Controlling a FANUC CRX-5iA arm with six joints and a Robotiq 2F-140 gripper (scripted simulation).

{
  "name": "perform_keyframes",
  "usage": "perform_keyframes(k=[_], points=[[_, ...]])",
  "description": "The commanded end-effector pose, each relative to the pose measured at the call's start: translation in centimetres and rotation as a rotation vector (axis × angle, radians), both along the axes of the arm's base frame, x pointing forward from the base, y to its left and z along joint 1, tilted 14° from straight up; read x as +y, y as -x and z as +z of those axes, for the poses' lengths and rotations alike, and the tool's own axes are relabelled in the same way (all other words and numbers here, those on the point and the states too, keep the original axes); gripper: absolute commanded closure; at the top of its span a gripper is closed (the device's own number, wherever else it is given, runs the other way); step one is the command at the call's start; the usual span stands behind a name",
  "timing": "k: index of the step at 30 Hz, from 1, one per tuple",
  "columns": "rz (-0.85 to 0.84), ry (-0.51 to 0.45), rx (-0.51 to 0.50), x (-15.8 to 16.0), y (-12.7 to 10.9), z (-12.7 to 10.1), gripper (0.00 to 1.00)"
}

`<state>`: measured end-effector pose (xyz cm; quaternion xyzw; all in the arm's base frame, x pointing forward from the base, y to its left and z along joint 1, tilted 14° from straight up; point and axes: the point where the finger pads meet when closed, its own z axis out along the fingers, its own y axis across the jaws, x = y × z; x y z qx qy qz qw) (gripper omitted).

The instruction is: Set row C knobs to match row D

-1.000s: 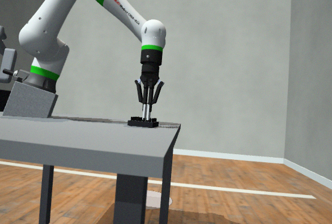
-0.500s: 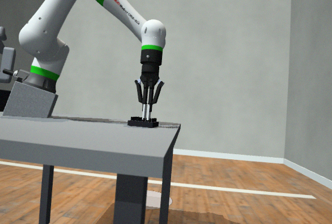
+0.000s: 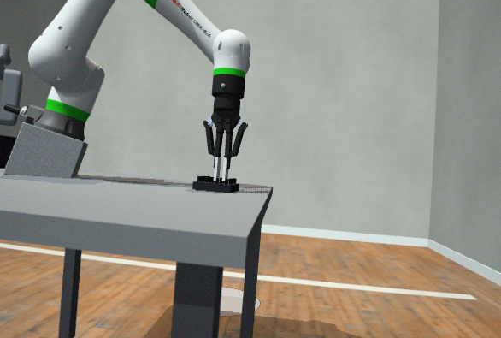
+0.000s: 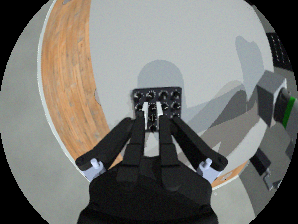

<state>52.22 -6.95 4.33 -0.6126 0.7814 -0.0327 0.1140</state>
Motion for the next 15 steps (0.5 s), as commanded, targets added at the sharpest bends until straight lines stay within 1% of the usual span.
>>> perform_keyframes(k=[1, 10, 15], points=[[0.000, 0.000, 0.000, -0.01, -0.02, 0.02, 0.88], [0.000, 0.000, 0.000, -0.02, 0.01, 0.14, 0.88], [0.000, 0.000, 0.000, -0.10, 0.20, 0.99, 0.88]])
